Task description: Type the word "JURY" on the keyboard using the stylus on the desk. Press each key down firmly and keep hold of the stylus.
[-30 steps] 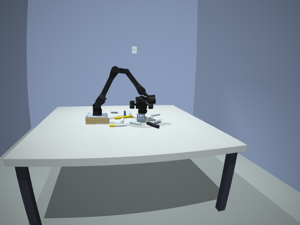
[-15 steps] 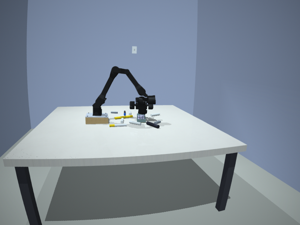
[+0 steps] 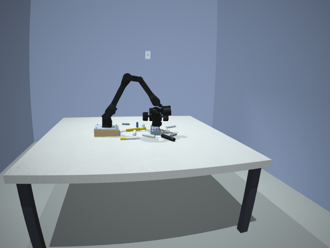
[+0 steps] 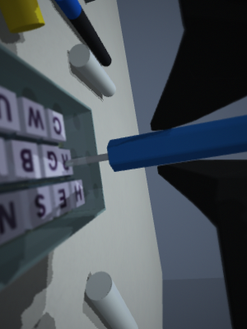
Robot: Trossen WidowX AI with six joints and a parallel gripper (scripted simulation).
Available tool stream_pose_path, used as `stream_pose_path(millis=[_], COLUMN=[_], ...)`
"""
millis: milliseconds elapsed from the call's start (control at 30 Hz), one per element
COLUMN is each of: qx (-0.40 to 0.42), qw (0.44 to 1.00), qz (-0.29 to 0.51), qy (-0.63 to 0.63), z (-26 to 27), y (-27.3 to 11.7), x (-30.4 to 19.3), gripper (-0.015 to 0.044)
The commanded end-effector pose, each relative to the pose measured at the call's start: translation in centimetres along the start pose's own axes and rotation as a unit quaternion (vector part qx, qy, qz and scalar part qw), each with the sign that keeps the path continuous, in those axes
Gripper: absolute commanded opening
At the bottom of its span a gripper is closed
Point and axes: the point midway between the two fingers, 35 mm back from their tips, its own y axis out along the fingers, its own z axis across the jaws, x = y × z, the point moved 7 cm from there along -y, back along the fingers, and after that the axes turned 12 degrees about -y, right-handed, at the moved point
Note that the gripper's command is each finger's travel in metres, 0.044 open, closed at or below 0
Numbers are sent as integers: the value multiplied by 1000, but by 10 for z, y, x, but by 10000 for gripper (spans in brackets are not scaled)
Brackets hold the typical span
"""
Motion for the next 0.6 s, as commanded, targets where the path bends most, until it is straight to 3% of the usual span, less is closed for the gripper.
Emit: stream_pose_path(millis=[0, 567], qx=[-2, -2], qw=[1000, 1000], qz=[1, 0], qy=[5, 5], z=[0, 7], y=[0, -18], x=[0, -31], gripper=[81, 81])
